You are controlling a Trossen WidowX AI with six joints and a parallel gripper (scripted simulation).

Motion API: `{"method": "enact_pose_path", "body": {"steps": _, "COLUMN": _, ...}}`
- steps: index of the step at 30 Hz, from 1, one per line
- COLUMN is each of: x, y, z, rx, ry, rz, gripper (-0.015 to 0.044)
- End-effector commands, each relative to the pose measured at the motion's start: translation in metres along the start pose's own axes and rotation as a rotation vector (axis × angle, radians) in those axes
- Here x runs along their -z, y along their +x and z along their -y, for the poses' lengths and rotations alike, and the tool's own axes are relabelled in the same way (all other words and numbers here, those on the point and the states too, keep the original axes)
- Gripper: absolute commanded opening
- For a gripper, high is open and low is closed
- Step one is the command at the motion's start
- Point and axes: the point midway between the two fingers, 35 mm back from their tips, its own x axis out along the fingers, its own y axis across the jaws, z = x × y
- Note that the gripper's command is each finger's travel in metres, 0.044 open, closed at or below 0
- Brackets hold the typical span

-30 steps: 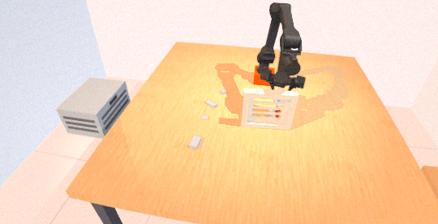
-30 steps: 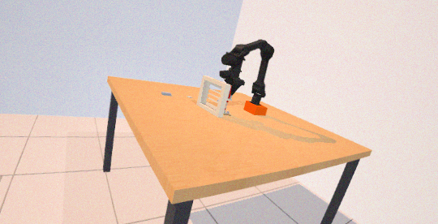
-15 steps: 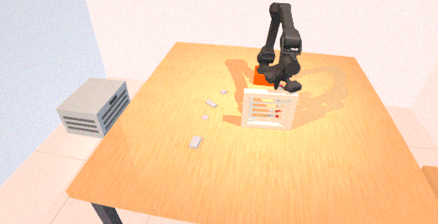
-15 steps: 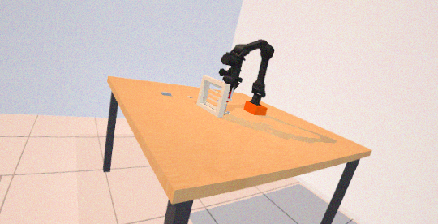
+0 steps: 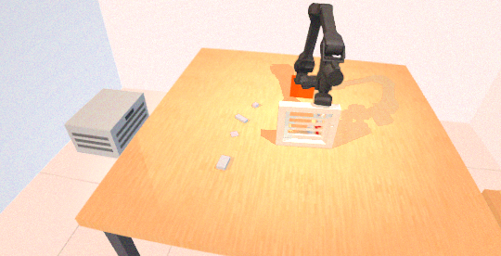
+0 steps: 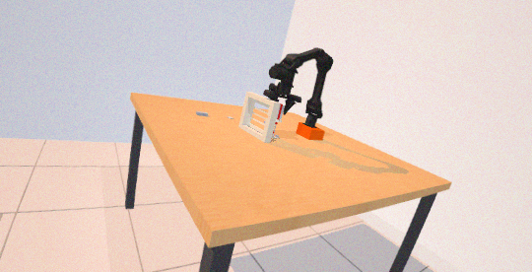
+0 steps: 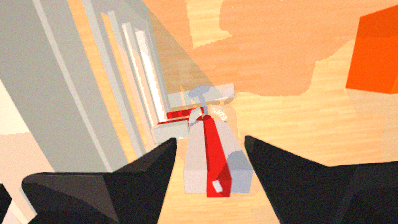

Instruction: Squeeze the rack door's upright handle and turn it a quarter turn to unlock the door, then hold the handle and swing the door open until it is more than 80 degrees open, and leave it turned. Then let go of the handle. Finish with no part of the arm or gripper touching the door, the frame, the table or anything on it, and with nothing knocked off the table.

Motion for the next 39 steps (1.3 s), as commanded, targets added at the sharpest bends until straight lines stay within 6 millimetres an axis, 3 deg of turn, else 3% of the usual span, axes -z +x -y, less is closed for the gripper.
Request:
{"method": "enact_pose_path", "body": {"steps": 1, "x": -0.0009, "y": 0.0006, "z": 0.0001, "rx": 0.001, "ry": 0.038, "rz": 0.005, "gripper": 0.0290}}
{"method": "enact_pose_path", "body": {"steps": 2, "x": -0.0009, "y": 0.0006, "z": 0.0001, "rx": 0.001, "ry": 0.038, "rz": 0.005, "gripper": 0.0290}}
{"method": "enact_pose_path", "body": {"steps": 9, "x": -0.0009, "y": 0.0006, "z": 0.0001, "rx": 0.001, "ry": 0.038, "rz": 0.005, "gripper": 0.0106}}
{"method": "enact_pose_path", "body": {"steps": 22, "x": -0.0009, "y": 0.0006, "z": 0.0001, "rx": 0.001, "ry": 0.038, "rz": 0.005, "gripper": 0.0019}}
{"method": "enact_pose_path", "body": {"steps": 27, "x": -0.0012, "y": 0.0006, "z": 0.0005, "rx": 0.001, "ry": 0.025, "rz": 0.005, "gripper": 0.0017}}
{"method": "enact_pose_path", "body": {"steps": 39, "x": -0.0067, "y": 0.0006, "z": 0.0089, "rx": 0.002, "ry": -0.217, "rz": 0.005, "gripper": 0.0017}}
